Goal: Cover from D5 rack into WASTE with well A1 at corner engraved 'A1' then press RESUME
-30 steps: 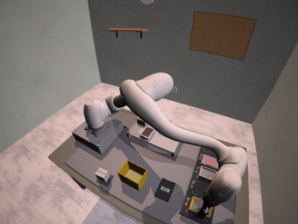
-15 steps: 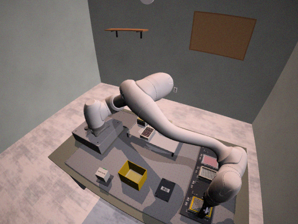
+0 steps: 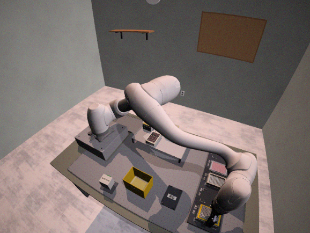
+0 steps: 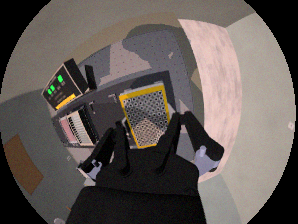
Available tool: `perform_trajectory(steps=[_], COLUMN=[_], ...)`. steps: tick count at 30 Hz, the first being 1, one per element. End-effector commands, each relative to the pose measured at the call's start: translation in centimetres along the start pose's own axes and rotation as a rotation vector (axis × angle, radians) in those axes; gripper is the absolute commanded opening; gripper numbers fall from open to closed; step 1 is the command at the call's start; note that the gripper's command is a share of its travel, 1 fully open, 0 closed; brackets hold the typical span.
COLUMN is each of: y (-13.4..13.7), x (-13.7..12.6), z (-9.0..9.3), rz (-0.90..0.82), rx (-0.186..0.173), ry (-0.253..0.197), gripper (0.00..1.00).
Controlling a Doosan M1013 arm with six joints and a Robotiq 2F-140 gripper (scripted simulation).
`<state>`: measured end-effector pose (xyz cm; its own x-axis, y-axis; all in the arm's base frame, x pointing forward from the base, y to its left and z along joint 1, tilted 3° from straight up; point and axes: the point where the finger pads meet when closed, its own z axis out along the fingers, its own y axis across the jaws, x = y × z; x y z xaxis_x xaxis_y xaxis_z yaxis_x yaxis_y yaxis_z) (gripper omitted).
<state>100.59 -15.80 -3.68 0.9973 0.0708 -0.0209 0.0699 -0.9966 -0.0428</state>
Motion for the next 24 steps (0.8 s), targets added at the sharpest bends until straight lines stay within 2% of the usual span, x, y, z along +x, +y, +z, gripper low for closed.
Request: perform_trajectory(steps=[1,14,15,24], y=[-0.01,-0.01,-0.01,-0.01], x=[-0.04,-0.05,-0.05,-0.05], z=[0.19,0.19,0.19,0.19], rz=[0.0,0.0,0.0,0.0], rx=[0.0,0.0,0.0,0.0], ry=[-0.001,-0.001,-0.001,-0.001], gripper=[0.0,0.0,0.77,0.77])
